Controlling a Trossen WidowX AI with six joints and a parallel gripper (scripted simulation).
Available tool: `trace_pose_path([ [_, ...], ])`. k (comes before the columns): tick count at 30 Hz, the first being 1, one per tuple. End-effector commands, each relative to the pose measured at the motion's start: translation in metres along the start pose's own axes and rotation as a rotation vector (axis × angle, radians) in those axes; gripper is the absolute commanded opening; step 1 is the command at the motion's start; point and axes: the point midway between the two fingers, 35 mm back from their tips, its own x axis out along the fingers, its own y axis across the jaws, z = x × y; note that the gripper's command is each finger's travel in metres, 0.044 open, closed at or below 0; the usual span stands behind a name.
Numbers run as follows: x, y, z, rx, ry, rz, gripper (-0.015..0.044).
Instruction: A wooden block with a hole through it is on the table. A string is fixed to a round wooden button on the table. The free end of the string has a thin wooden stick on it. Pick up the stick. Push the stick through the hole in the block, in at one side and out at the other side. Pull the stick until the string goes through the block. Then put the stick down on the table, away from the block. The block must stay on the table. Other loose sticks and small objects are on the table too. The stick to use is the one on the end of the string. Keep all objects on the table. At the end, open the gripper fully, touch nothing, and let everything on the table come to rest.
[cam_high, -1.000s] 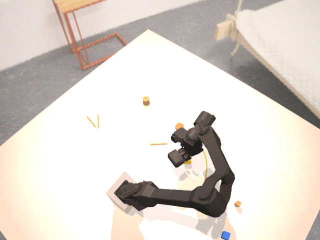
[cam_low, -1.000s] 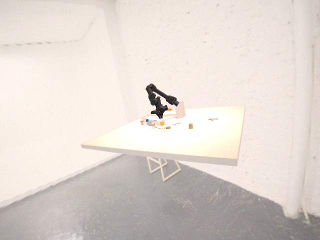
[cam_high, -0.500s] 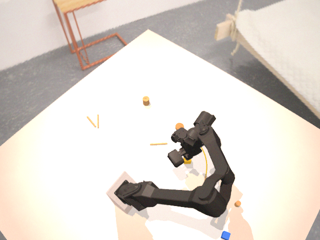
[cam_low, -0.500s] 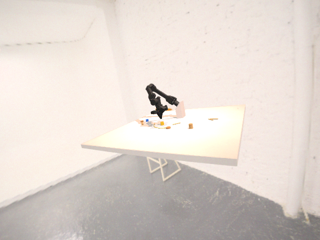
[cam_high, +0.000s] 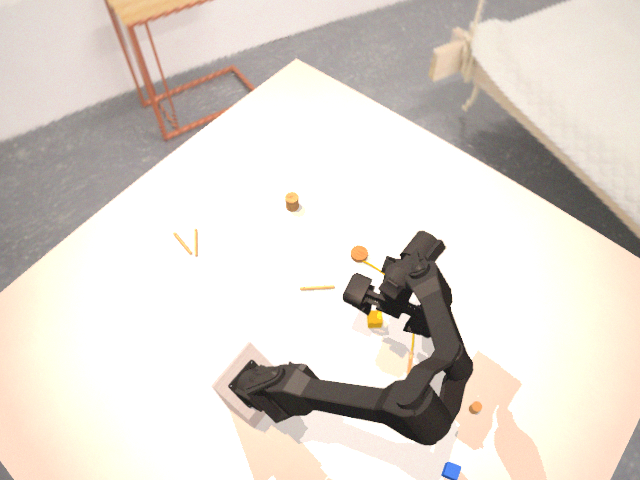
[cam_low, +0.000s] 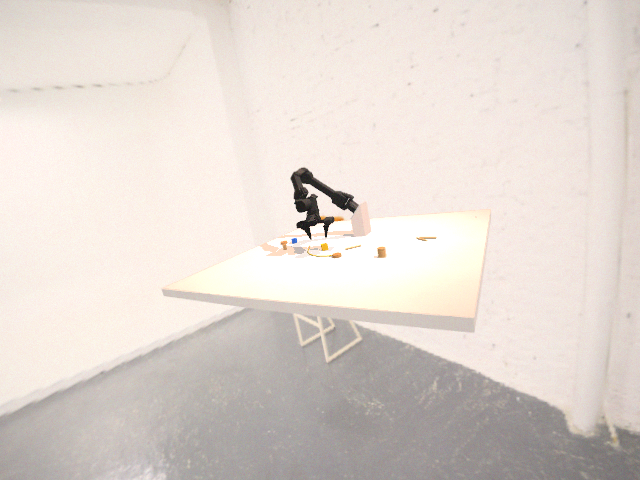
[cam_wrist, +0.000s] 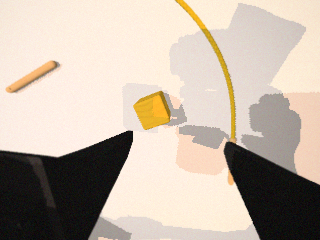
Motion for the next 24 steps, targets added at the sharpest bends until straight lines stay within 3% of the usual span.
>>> trace_pose_path([
  [1,-0.003,-0.022,-0.005,0.766,-0.009,0.006,0.0440],
  [6,-0.003,-0.036,-0.010,1.308,-0.008,0.007,0.0440],
  [24,-0.004,-0.070,-0.024,2.620,-0.014,0.008,0.0440],
])
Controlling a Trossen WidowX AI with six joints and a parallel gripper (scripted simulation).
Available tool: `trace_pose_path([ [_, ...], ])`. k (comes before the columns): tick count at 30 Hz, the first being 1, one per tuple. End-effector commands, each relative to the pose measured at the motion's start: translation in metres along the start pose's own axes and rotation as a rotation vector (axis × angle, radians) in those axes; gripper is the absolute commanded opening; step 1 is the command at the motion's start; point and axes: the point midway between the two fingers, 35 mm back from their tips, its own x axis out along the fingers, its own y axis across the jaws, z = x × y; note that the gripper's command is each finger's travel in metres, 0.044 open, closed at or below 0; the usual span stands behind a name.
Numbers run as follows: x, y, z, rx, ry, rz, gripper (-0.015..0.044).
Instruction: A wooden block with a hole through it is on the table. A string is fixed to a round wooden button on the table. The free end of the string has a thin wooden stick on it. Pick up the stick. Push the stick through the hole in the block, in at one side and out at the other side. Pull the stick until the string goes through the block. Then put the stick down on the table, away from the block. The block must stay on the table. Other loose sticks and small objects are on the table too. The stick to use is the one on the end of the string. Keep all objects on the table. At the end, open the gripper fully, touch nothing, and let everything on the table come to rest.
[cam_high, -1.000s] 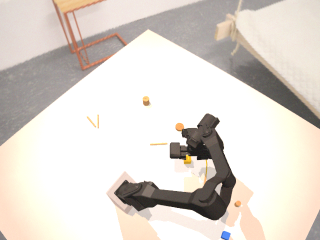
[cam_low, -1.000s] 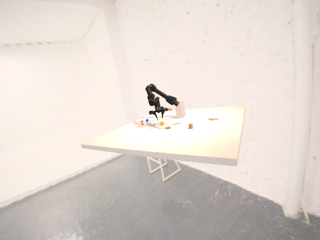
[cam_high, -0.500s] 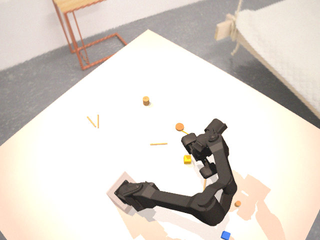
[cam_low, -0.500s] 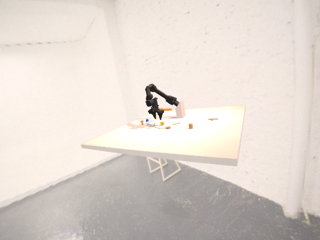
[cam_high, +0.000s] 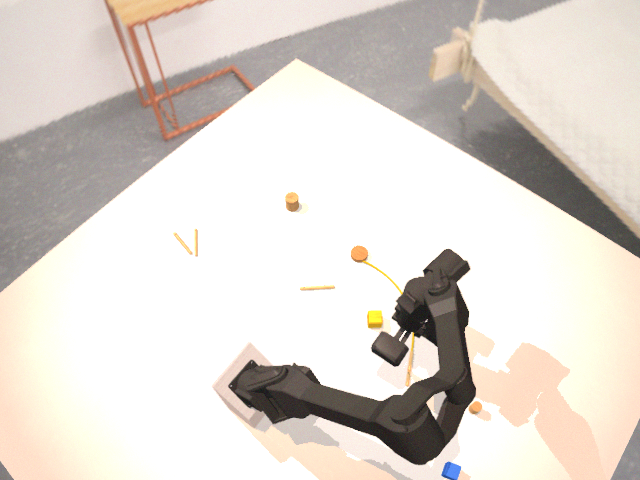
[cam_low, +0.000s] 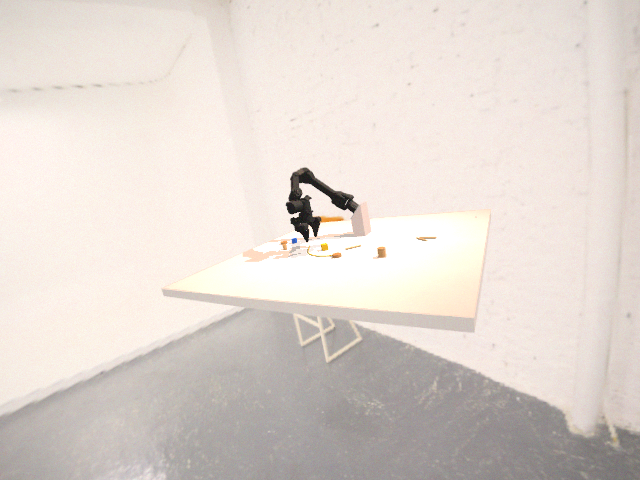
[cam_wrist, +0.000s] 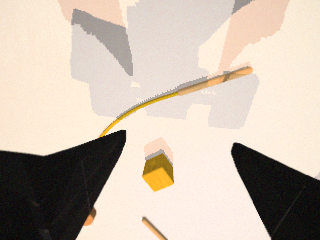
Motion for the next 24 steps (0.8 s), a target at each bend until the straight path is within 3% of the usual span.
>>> trace_pose_path([
  [1,-0.0061,-0.0063,0.0303,0.954,0.010,0.017,0.0440],
  [5,-0.0063,-0.0077,0.0345,1.161,0.010,0.017,0.0440],
  [19,-0.0063,-0.0077,0.0345,1.161,0.010,0.017,0.0440],
  [24,-0.0063,-0.0077,0.0345,1.161,0.010,0.017,0.0309],
])
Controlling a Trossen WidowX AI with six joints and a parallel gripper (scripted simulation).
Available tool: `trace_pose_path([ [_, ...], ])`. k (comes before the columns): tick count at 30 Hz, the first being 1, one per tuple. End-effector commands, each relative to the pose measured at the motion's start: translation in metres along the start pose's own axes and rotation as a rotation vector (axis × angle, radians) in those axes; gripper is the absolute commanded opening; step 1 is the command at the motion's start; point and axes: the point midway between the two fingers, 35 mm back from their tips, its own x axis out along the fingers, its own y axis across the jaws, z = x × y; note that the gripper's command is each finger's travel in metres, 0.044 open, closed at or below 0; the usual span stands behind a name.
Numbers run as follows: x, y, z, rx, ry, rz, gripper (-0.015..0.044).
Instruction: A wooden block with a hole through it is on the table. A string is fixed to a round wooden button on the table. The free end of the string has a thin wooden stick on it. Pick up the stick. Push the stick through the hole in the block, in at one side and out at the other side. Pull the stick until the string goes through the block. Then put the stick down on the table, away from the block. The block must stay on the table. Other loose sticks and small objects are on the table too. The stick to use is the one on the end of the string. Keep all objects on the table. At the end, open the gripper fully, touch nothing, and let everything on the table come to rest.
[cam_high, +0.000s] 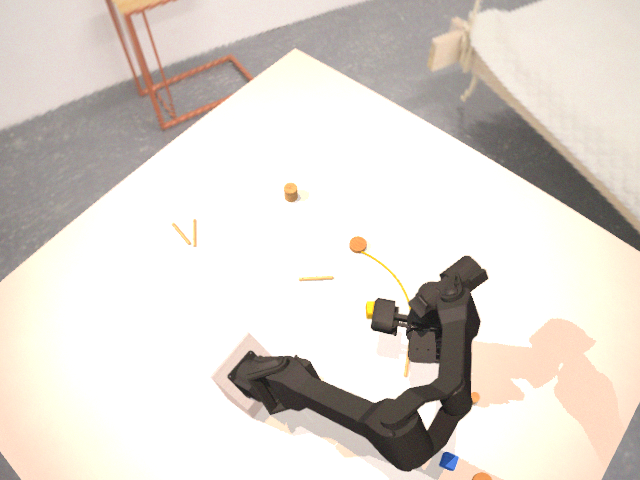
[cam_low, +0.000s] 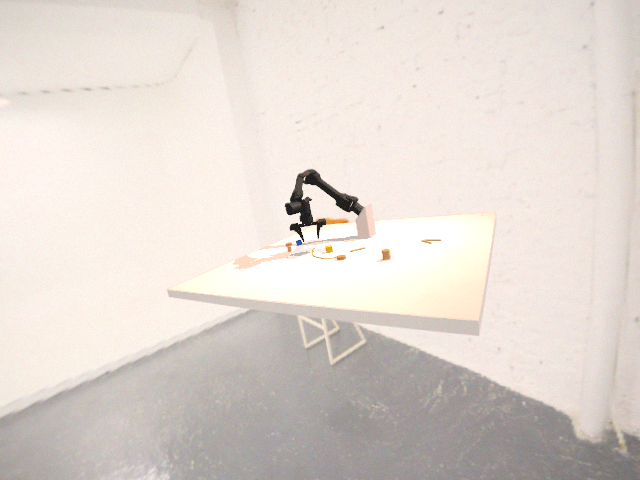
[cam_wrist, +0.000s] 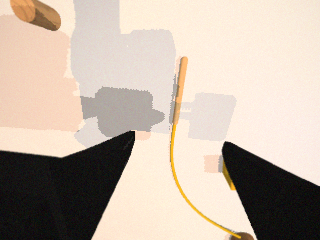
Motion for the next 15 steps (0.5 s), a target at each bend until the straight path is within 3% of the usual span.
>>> trace_pose_path([
  [1,-0.0007,0.0001,0.0001,0.009,0.005,-0.003,0.0282],
  [7,-0.0007,0.0001,0.0001,0.009,0.005,-0.003,0.0125],
  [15,-0.0005,0.0001,0.0000,0.009,0.005,-0.003,0.0122],
])
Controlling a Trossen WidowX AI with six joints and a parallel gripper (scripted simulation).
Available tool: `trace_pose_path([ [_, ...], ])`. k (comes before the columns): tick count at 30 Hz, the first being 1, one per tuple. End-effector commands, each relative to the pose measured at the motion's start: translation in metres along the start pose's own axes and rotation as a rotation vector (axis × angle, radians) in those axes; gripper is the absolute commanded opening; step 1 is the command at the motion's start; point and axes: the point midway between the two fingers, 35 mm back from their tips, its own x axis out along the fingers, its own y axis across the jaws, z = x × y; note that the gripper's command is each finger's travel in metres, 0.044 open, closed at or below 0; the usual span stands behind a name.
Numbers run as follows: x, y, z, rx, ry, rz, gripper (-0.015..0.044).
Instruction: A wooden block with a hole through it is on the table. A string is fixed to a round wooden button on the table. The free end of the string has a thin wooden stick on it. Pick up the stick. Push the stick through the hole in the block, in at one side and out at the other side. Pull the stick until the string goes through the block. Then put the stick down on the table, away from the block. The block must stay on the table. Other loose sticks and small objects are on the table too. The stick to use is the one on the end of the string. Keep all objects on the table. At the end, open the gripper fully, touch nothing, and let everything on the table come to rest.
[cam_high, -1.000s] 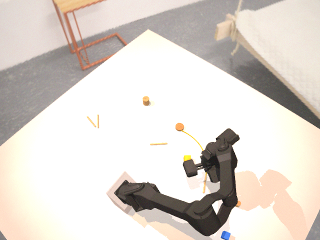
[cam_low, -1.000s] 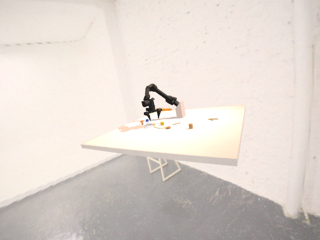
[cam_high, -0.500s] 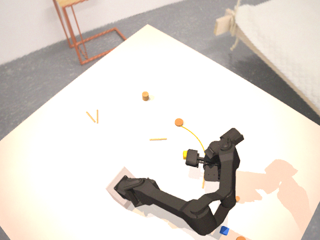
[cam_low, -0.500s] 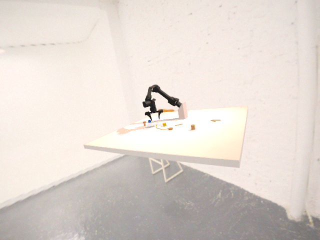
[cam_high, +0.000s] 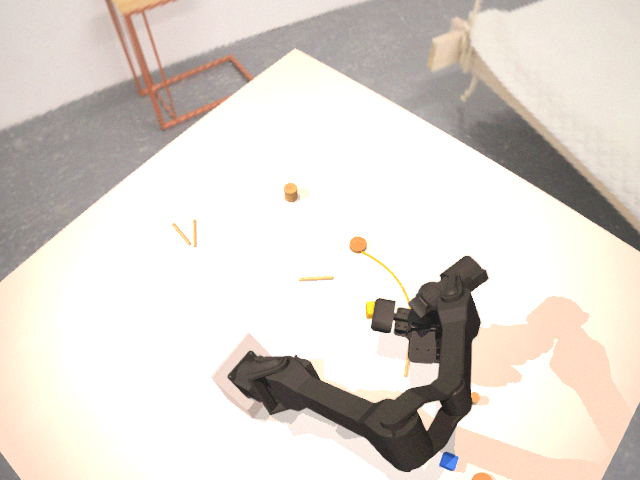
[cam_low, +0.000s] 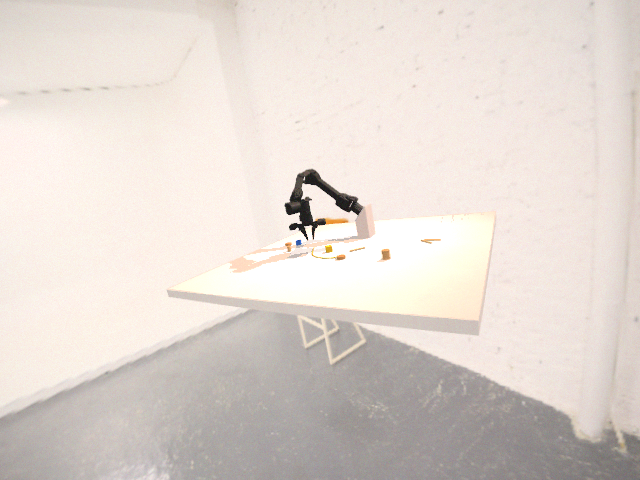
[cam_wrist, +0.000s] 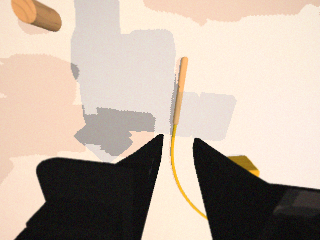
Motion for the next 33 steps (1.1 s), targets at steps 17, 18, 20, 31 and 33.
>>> trace_pose_path([
  [17,0.025,0.000,-0.002,0.006,0.004,-0.006,0.0122],
  [18,0.026,0.000,-0.002,0.006,0.004,-0.006,0.0122],
  [20,0.030,0.000,-0.002,0.006,0.004,-0.006,0.0122],
  [31,0.048,0.000,-0.001,0.006,0.003,-0.004,0.0122],
  [33,0.051,0.000,-0.001,0.006,0.003,-0.004,0.0122],
])
